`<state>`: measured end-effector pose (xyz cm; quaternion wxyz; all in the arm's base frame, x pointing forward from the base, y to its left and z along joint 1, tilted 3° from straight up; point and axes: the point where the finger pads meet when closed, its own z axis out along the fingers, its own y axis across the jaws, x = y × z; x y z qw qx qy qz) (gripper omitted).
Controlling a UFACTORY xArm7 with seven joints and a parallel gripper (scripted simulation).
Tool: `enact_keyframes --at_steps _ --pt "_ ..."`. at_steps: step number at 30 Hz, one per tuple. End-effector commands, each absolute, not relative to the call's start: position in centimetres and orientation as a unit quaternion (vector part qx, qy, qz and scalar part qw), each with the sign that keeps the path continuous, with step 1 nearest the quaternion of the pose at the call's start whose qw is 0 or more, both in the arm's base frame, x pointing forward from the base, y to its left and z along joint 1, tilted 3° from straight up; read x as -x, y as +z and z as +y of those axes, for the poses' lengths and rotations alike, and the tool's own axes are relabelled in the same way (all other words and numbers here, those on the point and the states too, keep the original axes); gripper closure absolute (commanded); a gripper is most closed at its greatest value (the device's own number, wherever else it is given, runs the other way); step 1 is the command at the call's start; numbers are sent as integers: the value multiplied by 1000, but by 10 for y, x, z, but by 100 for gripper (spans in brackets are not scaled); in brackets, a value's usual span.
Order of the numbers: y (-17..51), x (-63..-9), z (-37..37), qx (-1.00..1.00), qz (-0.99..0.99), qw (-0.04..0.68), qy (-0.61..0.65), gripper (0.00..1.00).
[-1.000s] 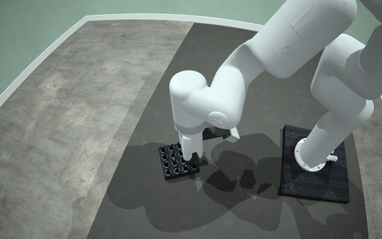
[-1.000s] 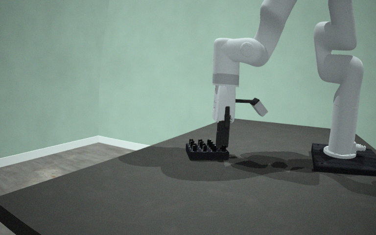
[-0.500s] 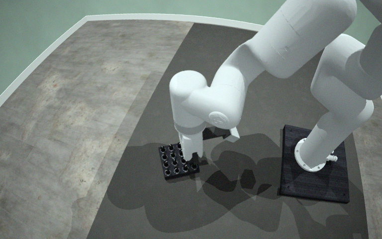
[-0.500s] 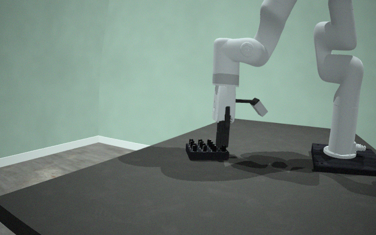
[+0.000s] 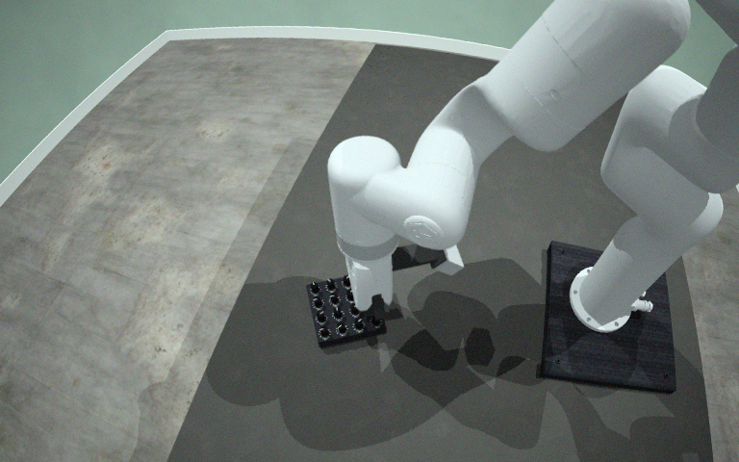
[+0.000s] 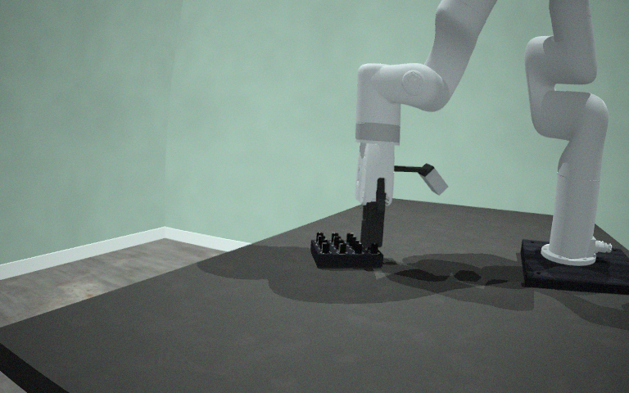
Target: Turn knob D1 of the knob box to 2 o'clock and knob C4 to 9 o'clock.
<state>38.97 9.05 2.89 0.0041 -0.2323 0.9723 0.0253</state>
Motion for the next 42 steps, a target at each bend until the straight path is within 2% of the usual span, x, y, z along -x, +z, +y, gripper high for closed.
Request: enact_keyframes --at_steps 1,42 --pt "30 -391 91 232 972 6 25 81" --pt "66 -391 89 232 972 6 26 81"
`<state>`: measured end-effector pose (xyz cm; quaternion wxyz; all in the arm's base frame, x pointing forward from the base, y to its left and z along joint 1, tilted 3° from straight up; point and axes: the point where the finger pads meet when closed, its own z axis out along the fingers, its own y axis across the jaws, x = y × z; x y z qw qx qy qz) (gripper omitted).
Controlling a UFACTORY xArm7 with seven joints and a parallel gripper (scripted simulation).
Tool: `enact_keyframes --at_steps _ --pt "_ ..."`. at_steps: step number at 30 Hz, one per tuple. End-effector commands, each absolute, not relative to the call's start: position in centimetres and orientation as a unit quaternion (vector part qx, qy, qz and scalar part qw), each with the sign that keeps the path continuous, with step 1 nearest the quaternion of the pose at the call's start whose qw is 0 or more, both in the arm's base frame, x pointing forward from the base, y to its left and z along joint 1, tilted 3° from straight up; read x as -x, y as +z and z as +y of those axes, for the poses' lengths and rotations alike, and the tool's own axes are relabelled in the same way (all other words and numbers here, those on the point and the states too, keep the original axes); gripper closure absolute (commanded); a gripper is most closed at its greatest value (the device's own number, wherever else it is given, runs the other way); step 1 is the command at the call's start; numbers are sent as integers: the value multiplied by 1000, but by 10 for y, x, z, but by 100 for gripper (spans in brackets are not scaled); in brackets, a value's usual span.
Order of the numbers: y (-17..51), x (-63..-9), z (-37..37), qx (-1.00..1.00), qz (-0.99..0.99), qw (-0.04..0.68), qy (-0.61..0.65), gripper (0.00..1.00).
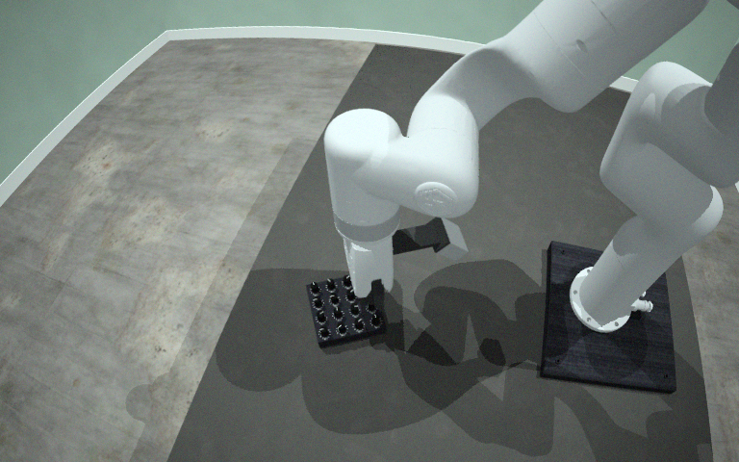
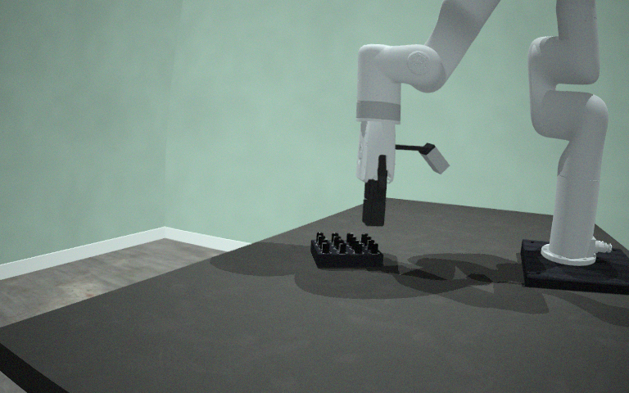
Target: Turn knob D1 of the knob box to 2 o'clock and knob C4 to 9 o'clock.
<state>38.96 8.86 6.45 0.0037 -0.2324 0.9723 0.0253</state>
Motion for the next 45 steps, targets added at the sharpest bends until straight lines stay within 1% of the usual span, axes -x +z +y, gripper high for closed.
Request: enact_keyframes --at_steps 1,10,23,25,26,40,42,45 --pt "66 -391 89 232 972 6 26 81" --pt "65 -392 91 207 978 3 26 81" --pt "65 -405 105 -9 1000 -15 23 81" --pt "65 -405 105 -9 1000 -15 23 81" --pt "66 -408 108 -54 998 -17 22 81" --pt "73 -424 125 -260 965 -20 18 81" --pt "73 -424 125 -260 965 -20 18 81" --pt "77 -430 131 -324 946 -19 17 81"
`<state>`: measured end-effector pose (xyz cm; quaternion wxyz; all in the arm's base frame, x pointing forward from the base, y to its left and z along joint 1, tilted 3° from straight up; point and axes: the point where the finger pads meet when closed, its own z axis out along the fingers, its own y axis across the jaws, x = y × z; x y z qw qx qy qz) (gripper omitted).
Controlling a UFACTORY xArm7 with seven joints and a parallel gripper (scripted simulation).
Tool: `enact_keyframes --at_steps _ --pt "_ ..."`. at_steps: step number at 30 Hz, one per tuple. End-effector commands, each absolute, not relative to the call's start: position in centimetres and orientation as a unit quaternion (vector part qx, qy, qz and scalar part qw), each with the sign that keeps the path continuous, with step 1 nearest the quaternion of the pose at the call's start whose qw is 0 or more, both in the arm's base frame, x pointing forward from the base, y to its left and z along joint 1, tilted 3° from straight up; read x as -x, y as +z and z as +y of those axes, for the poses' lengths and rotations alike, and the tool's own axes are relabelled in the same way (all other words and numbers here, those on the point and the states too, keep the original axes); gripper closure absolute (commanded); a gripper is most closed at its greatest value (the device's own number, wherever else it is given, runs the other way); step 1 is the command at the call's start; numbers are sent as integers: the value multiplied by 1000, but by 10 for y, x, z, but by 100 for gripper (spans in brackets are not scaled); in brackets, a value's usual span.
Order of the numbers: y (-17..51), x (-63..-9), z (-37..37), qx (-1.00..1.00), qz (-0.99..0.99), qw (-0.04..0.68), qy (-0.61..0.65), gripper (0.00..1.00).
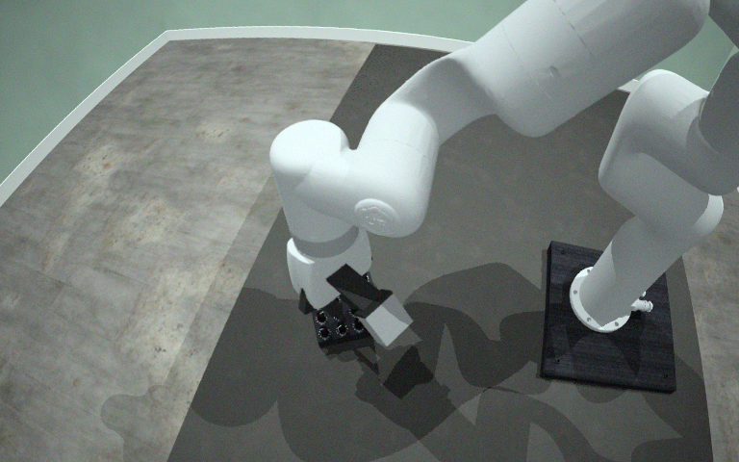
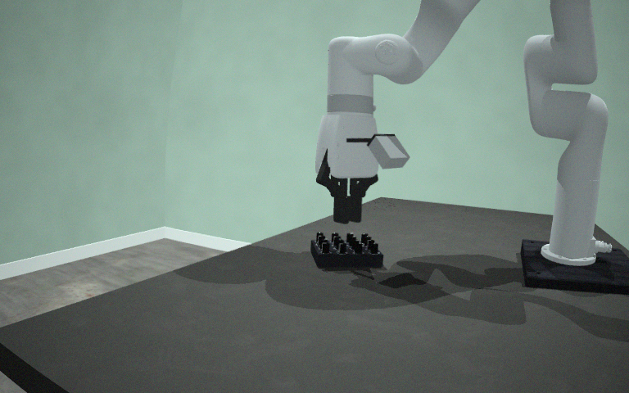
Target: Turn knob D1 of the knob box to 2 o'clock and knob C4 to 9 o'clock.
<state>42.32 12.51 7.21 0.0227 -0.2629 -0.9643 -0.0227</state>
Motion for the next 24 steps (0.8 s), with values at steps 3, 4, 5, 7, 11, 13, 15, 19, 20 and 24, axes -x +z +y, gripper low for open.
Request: enact_keyframes --at_steps 3,4,5,7,11,13,15,19,20,24 --pt "80 -434 135 367 -930 17 -18 81" --pt "81 -435 136 382 -924 17 -18 81" --pt "82 -437 138 396 -918 16 -19 81" --pt "84 -440 141 424 -905 15 -19 81" --pt "89 -445 147 476 -879 13 -22 81" --pt "90 -446 148 483 -875 13 -22 81" --pt "90 -446 148 486 -873 13 -23 81" --pt "90 -446 148 488 -873 13 -23 81" --pt "90 -446 148 488 -873 13 -23 81" --pt "90 -446 148 488 -873 13 -23 81"
